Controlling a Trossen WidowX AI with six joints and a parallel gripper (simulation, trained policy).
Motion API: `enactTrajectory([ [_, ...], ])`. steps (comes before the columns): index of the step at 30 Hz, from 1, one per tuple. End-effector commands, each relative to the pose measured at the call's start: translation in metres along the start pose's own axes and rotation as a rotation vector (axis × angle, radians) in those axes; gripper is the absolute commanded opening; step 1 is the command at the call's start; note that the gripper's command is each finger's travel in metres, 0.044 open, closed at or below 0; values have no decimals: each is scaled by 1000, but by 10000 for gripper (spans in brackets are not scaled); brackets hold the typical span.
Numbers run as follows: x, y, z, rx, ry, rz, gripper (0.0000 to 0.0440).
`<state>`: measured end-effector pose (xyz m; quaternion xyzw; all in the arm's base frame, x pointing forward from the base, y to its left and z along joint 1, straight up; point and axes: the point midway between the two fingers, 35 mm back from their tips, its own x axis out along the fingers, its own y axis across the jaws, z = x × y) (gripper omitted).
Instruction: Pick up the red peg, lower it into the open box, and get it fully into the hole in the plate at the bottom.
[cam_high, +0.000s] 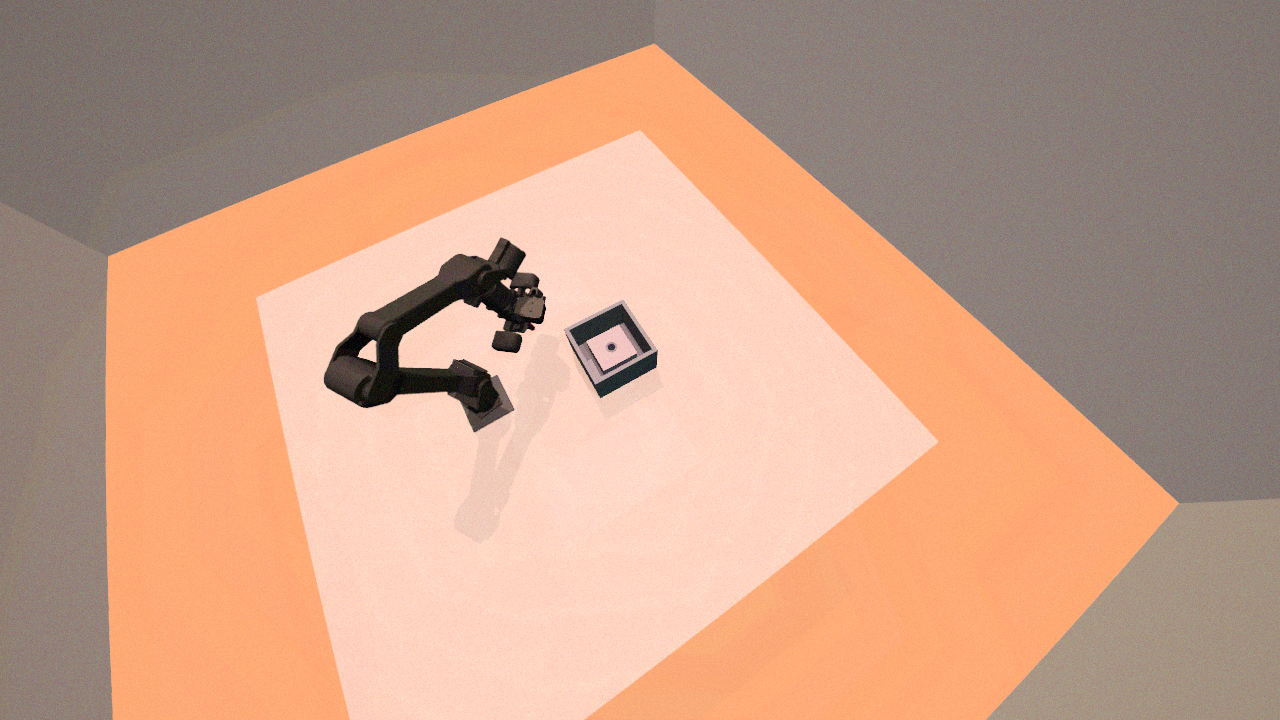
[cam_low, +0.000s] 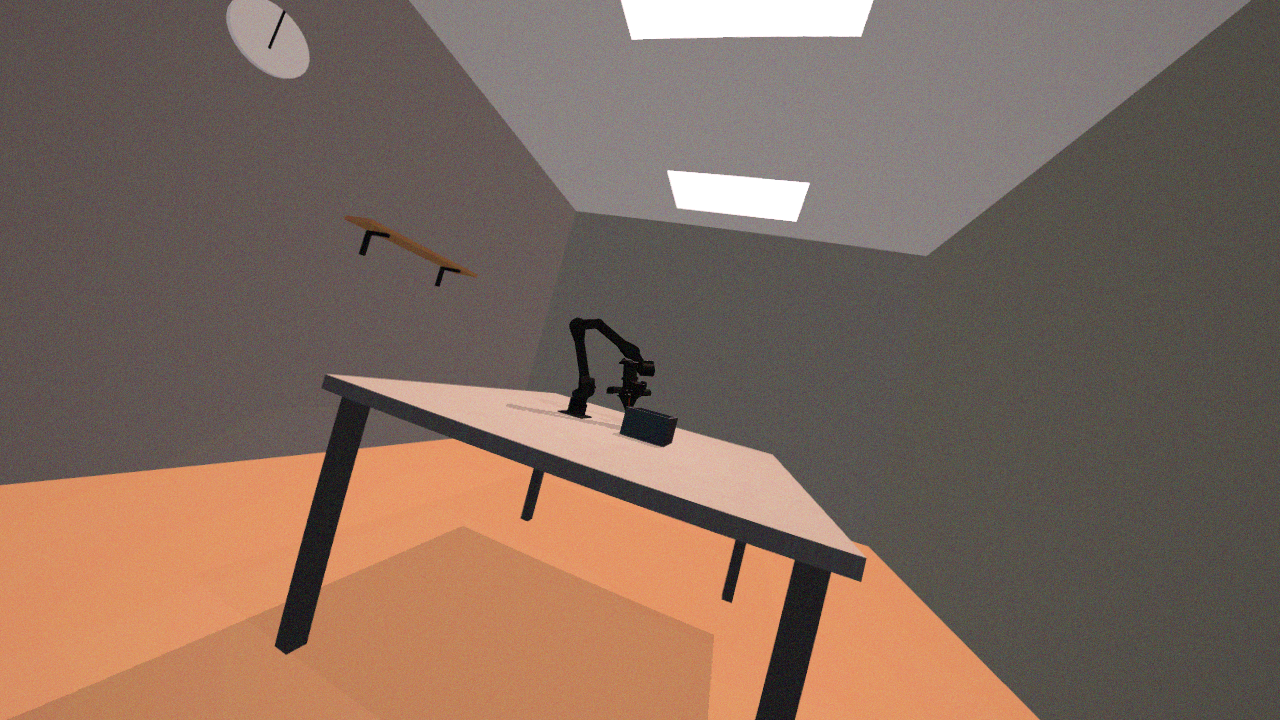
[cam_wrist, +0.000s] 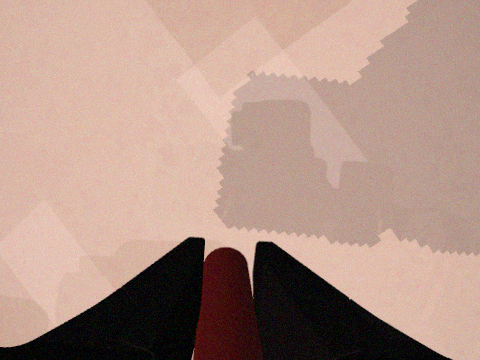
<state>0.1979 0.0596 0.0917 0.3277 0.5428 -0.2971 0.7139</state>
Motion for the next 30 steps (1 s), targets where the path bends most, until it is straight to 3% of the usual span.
enactTrajectory([
  [1,-16,4,14,-16,-41,24,0],
  [13,-48,7,63,-7,-142,36,0],
  [30,-47,-2,132,95,-229,14,0],
])
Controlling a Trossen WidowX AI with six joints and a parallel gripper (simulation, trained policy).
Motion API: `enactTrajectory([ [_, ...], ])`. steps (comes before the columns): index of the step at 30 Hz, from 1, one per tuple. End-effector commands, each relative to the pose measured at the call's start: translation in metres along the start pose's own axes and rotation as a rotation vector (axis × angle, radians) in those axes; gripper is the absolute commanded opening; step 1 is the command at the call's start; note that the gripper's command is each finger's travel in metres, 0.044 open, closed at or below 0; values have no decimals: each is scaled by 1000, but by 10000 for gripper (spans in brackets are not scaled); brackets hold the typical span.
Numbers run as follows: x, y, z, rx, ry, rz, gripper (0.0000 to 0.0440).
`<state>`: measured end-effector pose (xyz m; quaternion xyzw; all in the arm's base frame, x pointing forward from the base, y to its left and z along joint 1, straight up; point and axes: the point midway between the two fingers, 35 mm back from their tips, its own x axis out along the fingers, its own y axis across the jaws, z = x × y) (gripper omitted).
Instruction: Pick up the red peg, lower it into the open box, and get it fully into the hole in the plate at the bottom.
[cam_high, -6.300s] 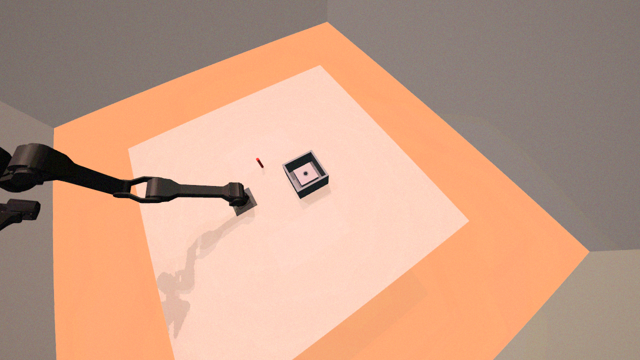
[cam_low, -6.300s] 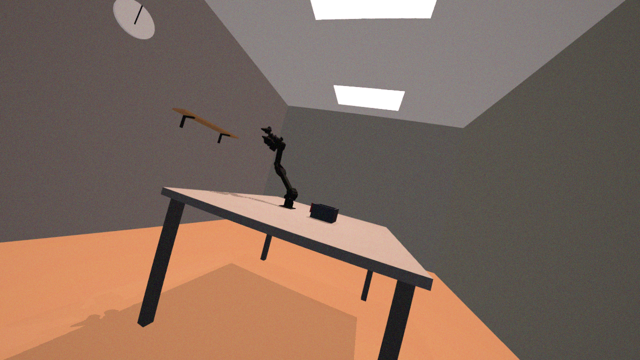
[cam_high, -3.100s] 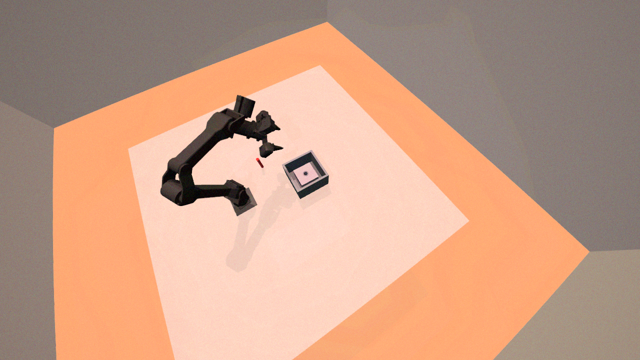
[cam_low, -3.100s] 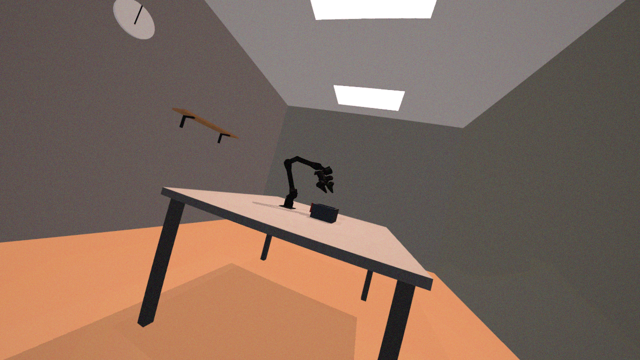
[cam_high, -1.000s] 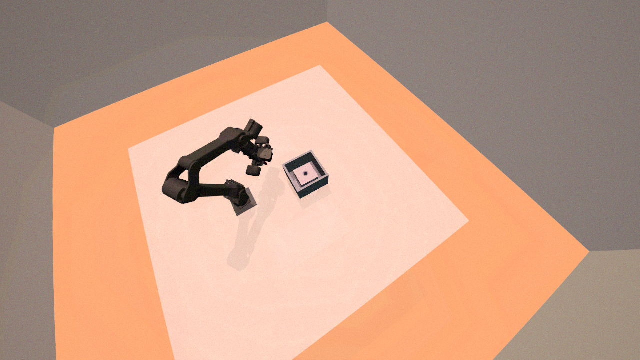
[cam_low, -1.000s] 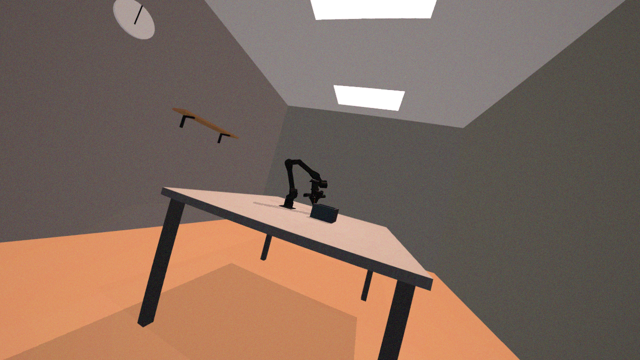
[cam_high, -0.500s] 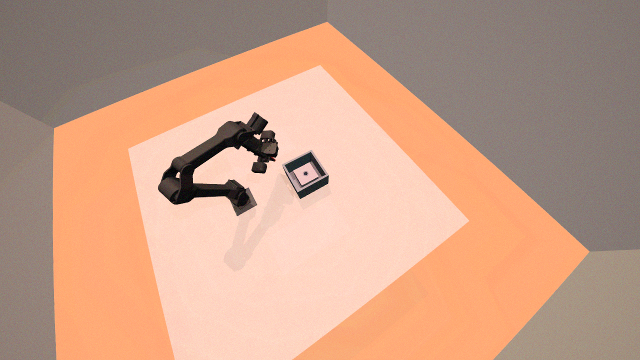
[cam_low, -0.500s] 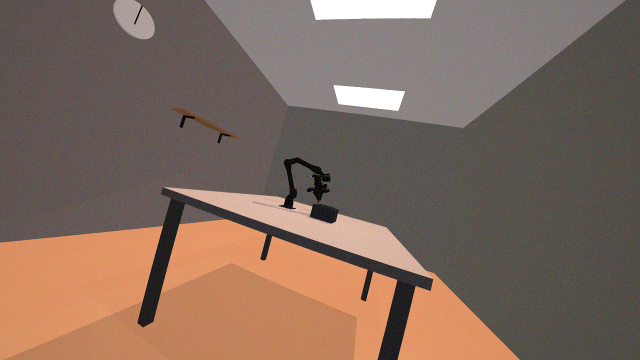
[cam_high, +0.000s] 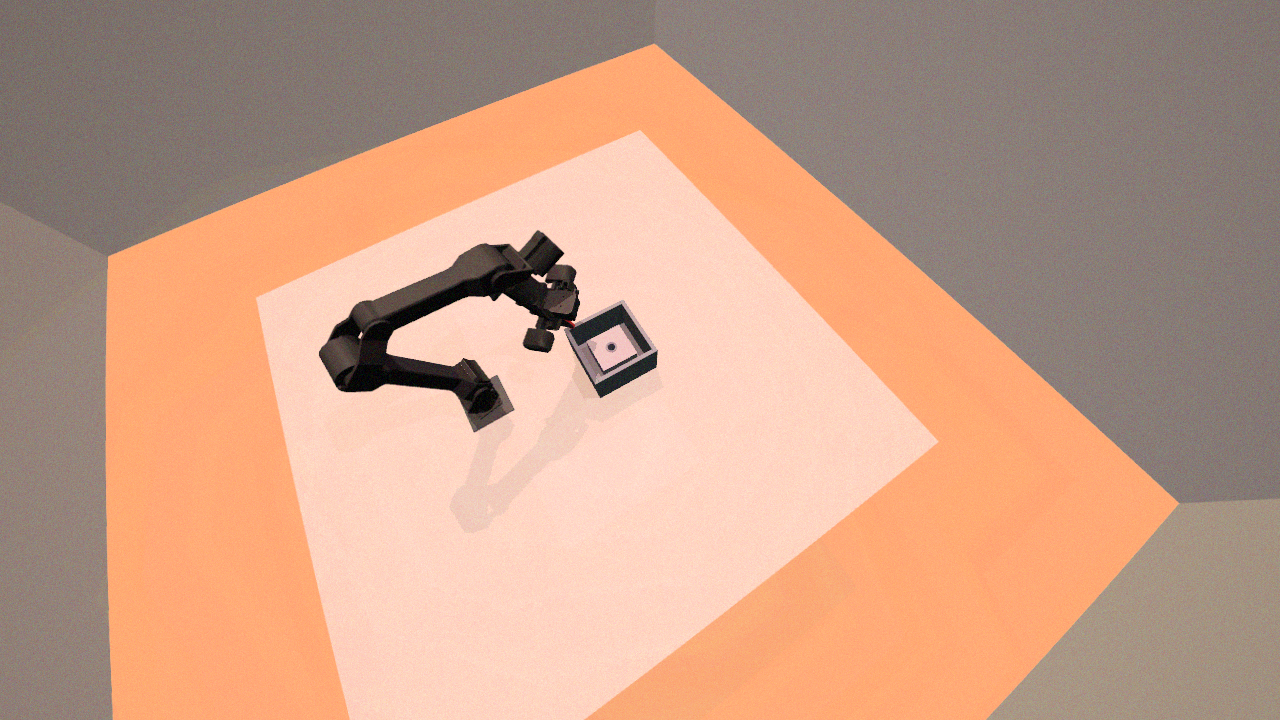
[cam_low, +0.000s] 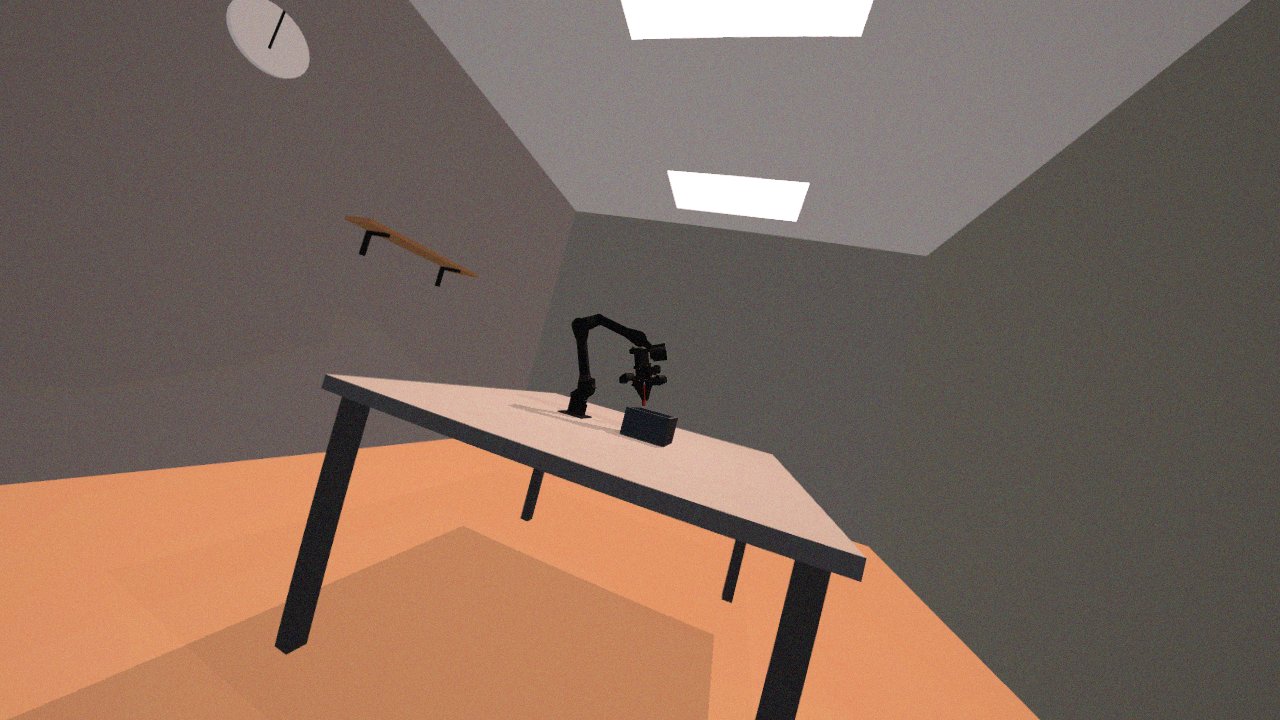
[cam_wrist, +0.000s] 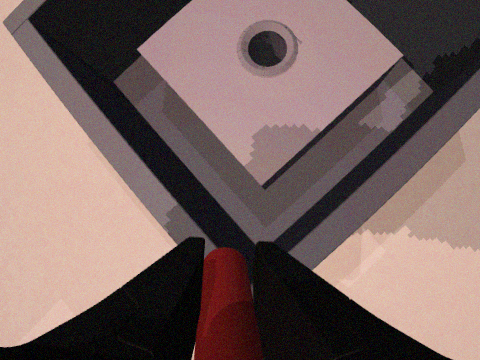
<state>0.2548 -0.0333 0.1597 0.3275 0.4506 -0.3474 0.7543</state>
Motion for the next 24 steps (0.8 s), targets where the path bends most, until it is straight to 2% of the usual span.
enactTrajectory([
  [1,3,1,15,18,-24,-1,0],
  [24,51,-9,69,123,-37,-36,8],
])
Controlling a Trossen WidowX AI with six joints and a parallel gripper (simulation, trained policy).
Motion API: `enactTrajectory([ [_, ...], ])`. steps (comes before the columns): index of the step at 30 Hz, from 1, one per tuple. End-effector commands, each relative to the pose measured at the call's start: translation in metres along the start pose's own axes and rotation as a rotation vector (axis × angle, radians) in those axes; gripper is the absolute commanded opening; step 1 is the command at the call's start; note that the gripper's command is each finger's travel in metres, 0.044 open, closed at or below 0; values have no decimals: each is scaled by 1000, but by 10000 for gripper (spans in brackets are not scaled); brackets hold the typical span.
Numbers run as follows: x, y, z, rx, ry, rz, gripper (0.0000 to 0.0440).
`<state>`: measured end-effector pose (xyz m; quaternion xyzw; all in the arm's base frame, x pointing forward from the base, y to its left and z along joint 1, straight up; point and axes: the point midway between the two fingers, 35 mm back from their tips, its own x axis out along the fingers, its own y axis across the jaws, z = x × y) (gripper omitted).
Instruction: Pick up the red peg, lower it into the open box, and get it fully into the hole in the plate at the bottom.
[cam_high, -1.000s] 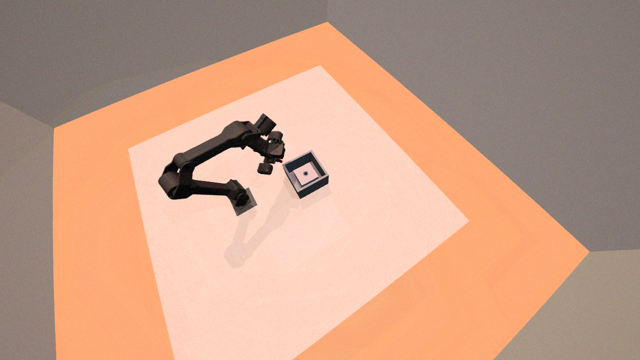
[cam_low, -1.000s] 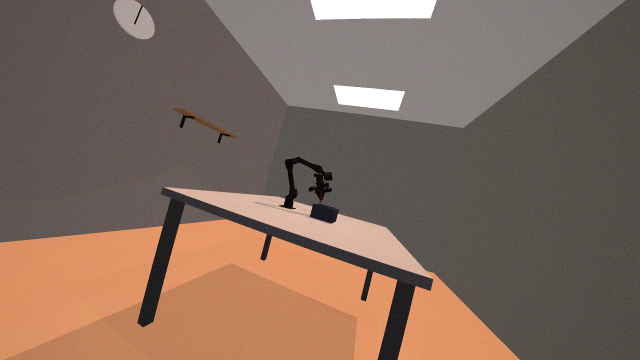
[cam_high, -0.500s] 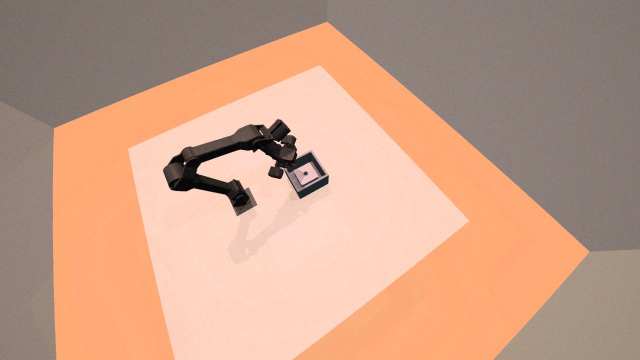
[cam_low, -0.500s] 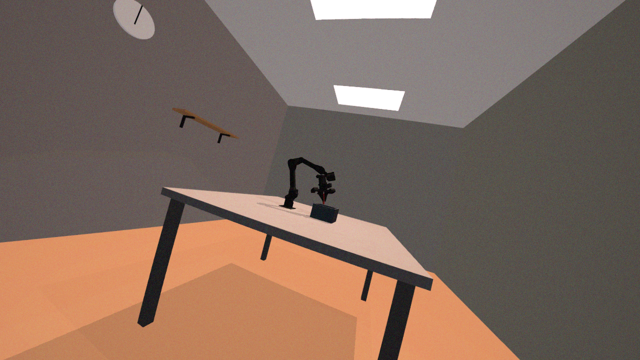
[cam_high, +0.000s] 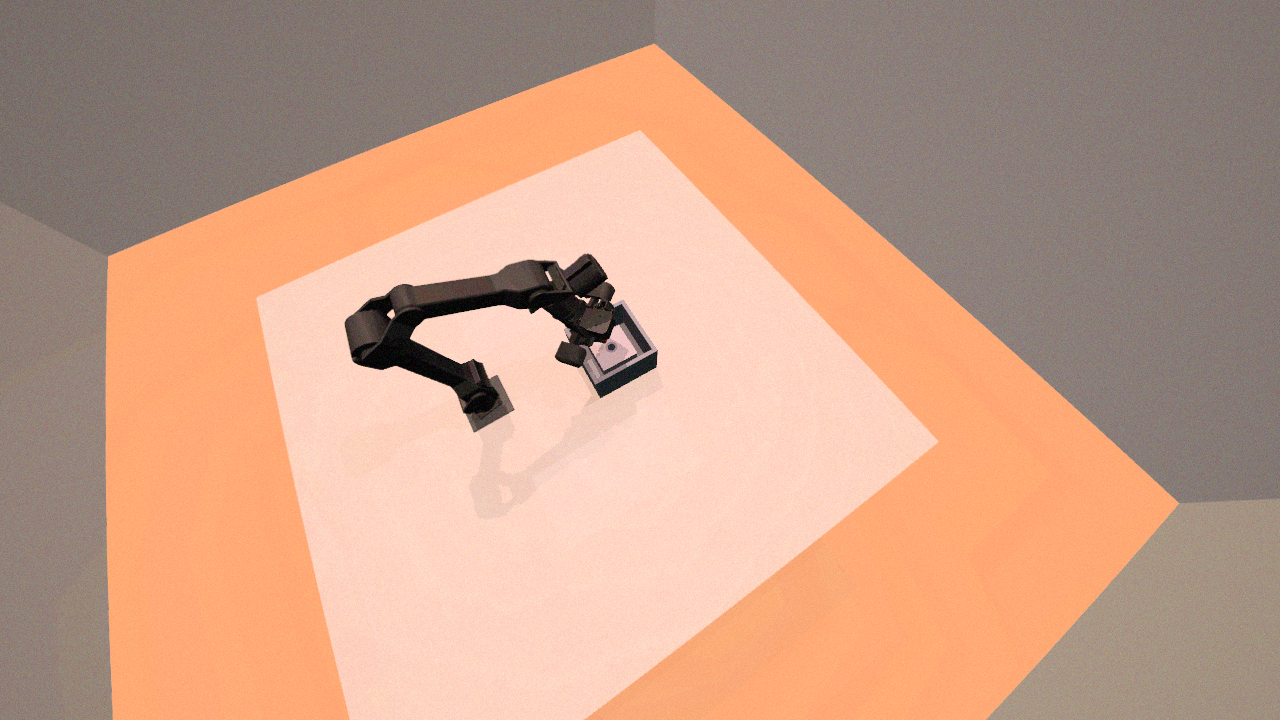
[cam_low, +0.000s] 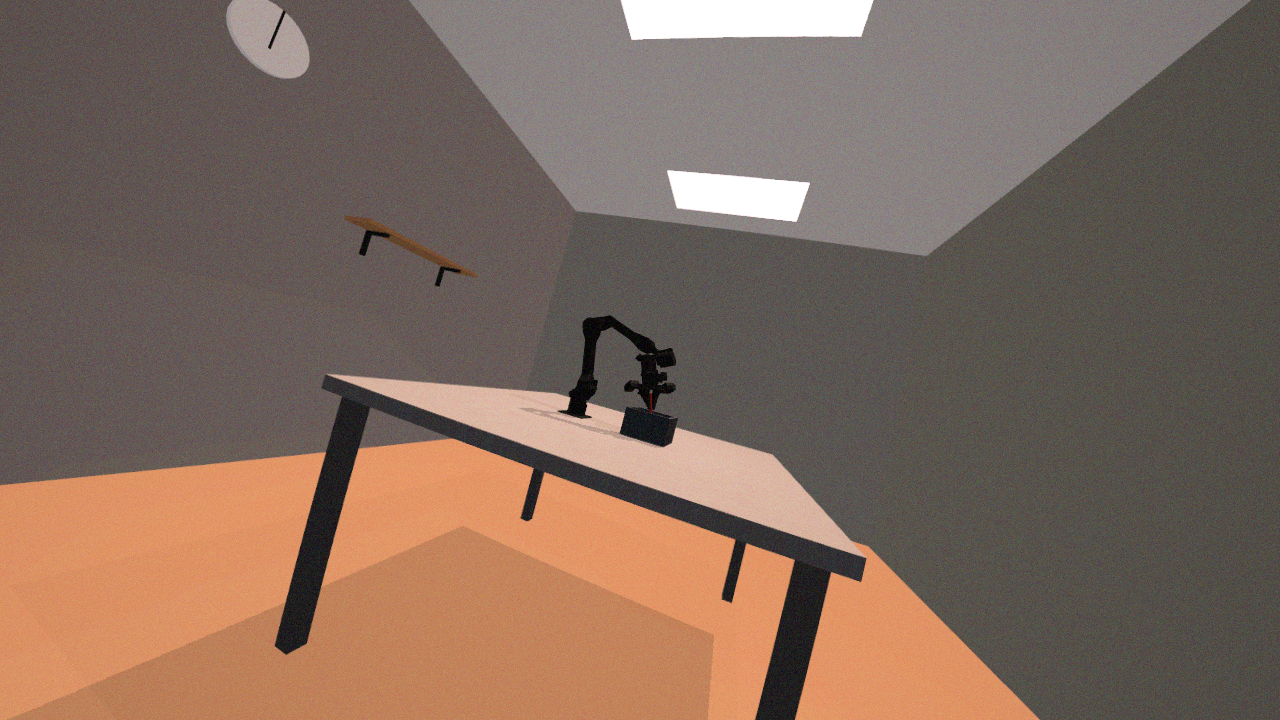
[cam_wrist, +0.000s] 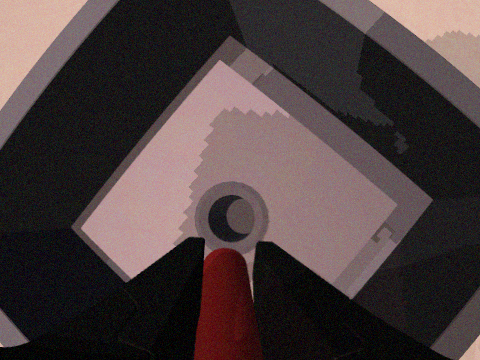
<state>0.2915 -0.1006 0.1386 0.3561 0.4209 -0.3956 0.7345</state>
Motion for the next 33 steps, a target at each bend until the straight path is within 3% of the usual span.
enactTrajectory([
  [1,6,2,6,4,7,2,8],
  [11,34,0,7,-8,53,-38,7],
  [18,46,-3,8,-51,81,-71,145],
  [33,47,12,30,-139,111,-96,144],
])
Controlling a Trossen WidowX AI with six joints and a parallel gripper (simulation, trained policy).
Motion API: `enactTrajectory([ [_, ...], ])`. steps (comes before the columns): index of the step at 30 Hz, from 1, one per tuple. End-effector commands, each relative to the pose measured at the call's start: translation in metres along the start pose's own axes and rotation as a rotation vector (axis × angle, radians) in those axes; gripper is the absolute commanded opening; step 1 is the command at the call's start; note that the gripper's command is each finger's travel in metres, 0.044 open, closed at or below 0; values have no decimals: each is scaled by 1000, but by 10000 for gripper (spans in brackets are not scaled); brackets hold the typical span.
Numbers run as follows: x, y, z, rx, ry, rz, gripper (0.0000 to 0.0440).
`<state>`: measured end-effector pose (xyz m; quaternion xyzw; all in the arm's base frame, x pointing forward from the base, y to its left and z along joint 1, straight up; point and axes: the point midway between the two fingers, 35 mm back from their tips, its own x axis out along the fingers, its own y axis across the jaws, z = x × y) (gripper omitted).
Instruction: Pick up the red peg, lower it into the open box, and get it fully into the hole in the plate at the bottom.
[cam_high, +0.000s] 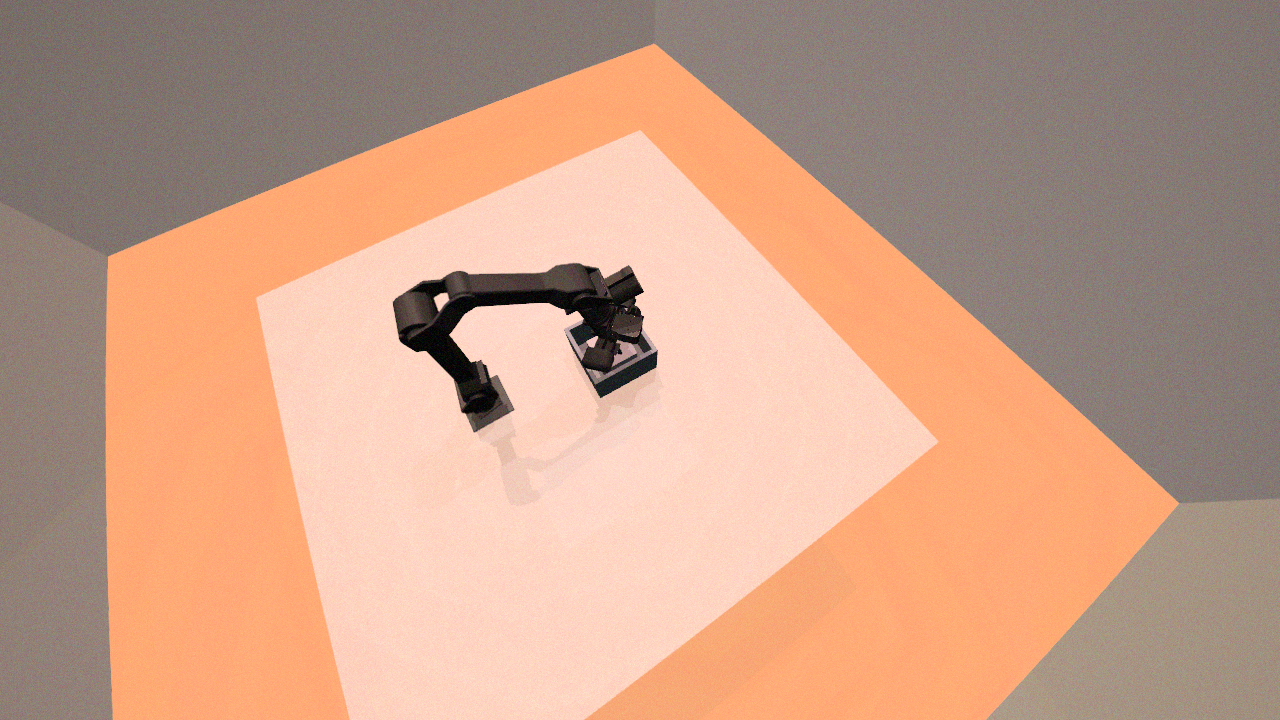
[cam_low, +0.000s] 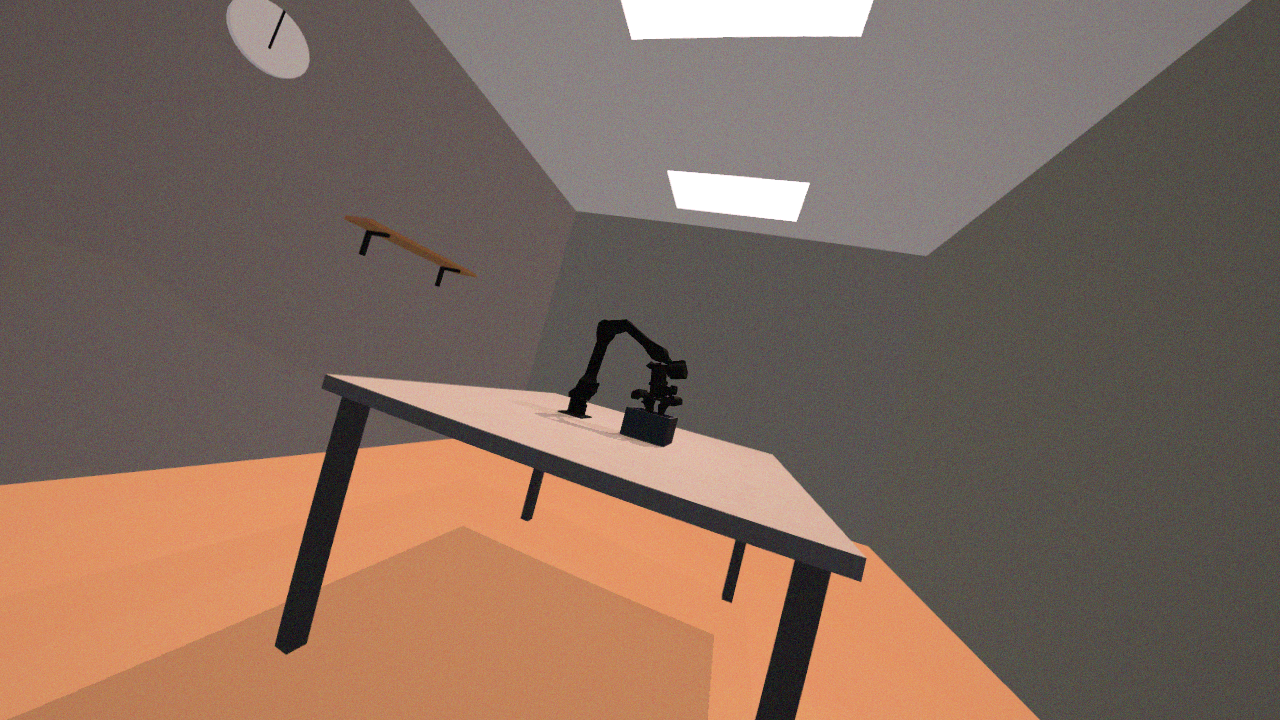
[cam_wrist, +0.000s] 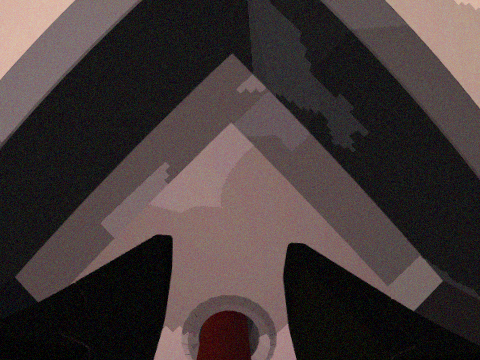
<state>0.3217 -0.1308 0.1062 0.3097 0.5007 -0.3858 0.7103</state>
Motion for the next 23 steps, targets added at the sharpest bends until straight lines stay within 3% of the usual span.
enactTrajectory([
  [1,-2,4,8,-22,4,4,144],
  [23,6,-2,37,-87,53,-41,146],
])
